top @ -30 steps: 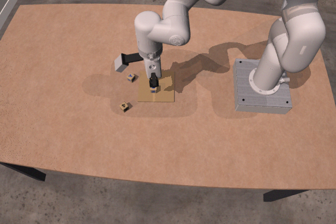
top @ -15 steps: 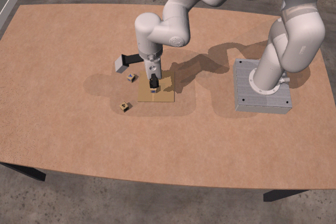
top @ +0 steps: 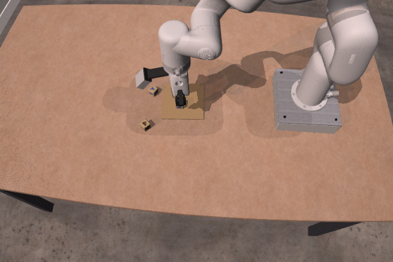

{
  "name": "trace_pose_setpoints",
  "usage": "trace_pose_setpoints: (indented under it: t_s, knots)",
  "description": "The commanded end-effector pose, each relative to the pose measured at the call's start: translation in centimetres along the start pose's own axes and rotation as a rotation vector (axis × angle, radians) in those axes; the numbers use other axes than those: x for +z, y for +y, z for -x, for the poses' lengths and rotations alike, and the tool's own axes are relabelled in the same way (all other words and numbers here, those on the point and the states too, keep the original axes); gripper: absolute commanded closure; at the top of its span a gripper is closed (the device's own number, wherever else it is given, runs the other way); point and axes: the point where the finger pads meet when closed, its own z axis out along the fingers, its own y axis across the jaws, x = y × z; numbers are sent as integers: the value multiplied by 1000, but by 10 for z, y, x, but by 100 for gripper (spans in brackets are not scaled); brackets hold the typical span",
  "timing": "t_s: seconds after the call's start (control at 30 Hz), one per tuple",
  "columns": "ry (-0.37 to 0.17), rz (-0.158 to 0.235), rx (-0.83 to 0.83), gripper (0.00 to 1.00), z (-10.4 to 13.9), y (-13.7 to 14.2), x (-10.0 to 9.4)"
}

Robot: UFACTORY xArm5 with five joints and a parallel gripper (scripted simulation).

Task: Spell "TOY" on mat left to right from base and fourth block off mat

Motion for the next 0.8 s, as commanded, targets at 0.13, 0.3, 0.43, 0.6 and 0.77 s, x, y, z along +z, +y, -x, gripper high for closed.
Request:
trace_pose_setpoints:
  t_s: [0.13,0.3,0.43,0.6,0.77]
  knots:
    - [4,0,0,37,-1,0,7]
    - [4,0,0,37,-1,0,15]
    - [4,0,0,37,-1,0,20]
    - [4,0,0,37,-1,1,23]
    - [4,0,0,37,-1,1,26]
